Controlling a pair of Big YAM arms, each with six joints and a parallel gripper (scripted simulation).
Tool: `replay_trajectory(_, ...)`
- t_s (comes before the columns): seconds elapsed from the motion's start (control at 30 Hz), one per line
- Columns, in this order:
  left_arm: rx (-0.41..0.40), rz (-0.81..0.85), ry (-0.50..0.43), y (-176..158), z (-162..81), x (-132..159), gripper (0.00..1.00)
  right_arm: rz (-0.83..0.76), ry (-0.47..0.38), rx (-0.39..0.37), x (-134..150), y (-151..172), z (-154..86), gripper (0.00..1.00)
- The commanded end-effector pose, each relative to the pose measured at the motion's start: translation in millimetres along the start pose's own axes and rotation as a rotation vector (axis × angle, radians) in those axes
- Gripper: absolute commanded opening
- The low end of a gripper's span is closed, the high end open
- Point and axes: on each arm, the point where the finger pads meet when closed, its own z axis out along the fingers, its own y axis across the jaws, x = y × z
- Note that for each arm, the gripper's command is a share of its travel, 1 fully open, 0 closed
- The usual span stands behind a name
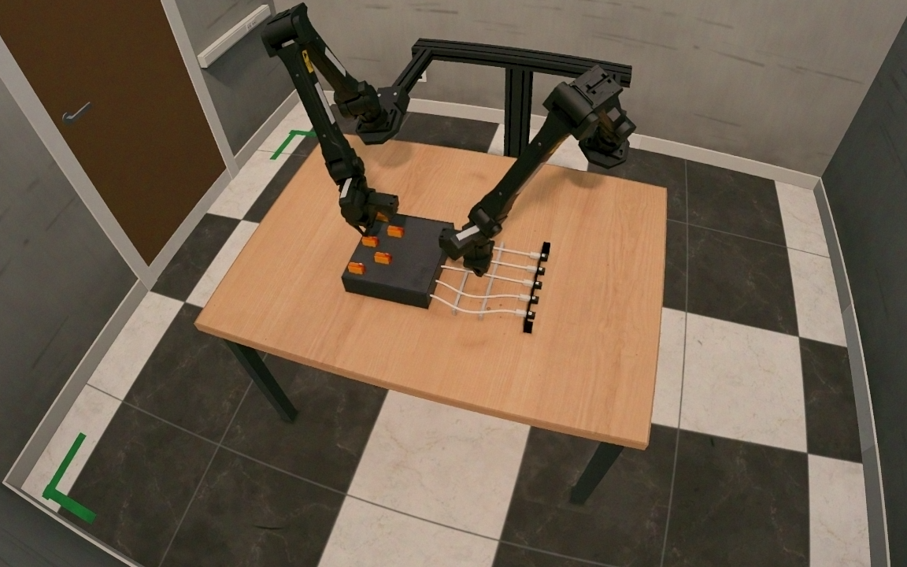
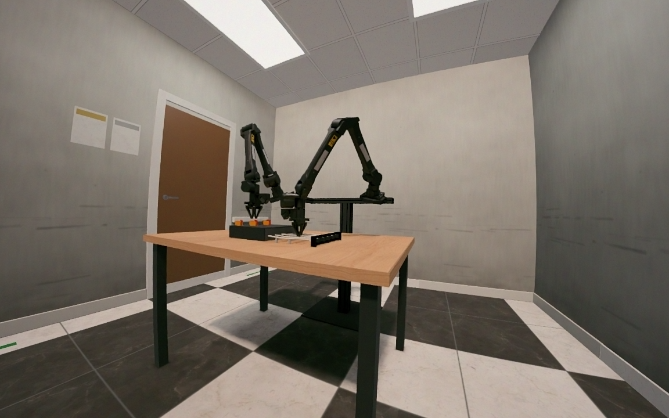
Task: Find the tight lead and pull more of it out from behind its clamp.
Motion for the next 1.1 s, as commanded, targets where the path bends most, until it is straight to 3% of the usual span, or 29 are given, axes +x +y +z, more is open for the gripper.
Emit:
replay_trajectory(0.0, -0.01, 0.001, -0.009, 4.0, -3.5, -2.6, 0.0, 0.002, -0.009, 0.03, -2.0, -15.9, -5.4, 0.35)
replay_trajectory(1.07, -0.01, 0.001, -0.009, 4.0, -3.5, -2.6, 0.0, 0.004, -0.005, 0.027, 0.7, -29.2, 36.1, 0.35)
